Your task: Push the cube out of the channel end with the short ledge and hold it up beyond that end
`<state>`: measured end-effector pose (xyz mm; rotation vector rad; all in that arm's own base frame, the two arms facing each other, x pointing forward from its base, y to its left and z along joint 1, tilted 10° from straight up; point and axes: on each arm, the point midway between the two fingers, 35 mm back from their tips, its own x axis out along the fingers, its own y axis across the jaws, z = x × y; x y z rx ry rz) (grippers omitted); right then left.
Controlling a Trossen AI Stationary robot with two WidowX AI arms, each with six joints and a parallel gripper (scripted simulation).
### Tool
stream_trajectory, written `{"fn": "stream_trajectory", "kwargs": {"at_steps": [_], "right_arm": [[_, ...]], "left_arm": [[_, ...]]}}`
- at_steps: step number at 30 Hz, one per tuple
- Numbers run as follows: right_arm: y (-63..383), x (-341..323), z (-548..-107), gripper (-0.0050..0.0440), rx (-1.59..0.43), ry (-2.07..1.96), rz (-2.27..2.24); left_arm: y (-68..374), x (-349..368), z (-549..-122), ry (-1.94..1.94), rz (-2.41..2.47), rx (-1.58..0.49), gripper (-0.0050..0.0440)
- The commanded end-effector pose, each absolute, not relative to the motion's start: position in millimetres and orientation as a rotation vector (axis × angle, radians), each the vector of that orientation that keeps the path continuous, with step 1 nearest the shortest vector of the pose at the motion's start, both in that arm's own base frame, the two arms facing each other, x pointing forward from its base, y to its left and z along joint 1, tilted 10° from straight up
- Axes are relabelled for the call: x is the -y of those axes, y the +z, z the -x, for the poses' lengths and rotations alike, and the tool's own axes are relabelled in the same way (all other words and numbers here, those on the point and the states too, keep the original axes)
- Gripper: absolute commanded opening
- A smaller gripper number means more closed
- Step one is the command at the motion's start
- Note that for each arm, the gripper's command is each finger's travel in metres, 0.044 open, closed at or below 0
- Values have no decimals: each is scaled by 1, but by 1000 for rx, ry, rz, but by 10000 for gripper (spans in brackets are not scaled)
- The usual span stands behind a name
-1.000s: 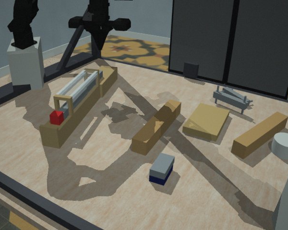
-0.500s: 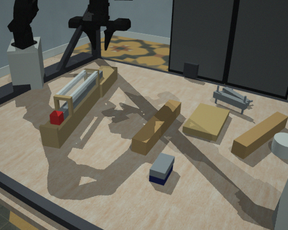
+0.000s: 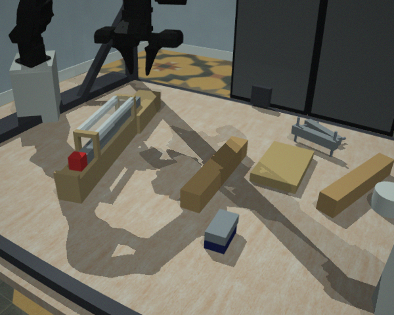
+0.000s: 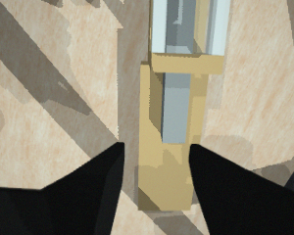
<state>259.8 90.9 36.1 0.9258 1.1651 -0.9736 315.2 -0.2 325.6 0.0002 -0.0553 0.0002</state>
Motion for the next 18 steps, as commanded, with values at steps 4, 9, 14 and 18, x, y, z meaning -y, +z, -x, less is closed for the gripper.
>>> {"fn": "stream_trajectory", "kwargs": {"at_steps": [4,9,14,18], "right_arm": [[44,-53,-300,170,-1184,-951,-943],[47,-17,-318,170,-1184,-950,-943],[48,22,-332,170,-1191,-949,-941],[49,50,-338,170,-1188,-951,-939]], "left_arm": [[336,0,-313,2,4,82,0],[336,0,-313,2,4,82,0],[336,0,-313,2,4,82,0],[336,0,-313,2,4,82,0]]}}
